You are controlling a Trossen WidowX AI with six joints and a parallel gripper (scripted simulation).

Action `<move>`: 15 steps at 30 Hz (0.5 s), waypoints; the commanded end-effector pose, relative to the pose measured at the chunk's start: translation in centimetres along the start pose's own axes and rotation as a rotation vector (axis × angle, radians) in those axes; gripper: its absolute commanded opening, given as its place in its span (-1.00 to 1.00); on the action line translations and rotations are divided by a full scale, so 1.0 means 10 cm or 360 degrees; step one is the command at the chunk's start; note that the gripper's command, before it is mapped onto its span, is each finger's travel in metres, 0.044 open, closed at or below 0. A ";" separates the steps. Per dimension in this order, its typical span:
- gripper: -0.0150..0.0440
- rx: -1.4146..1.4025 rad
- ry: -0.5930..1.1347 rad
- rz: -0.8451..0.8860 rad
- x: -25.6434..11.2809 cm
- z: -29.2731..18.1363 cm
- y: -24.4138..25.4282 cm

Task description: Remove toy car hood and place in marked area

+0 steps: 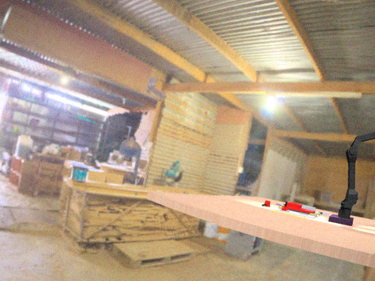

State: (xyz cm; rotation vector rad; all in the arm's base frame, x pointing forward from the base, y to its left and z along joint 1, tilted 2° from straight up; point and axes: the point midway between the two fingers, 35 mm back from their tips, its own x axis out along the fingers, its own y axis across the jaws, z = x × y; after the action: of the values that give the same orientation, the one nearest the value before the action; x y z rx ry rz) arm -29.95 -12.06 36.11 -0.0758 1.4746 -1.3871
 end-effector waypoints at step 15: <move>1.00 0.0057 -0.0419 0.0474 0.83 1.41 0.36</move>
State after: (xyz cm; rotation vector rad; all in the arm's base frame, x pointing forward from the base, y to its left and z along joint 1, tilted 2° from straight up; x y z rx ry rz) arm -24.20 -23.00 32.86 -0.0447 1.2382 -1.1880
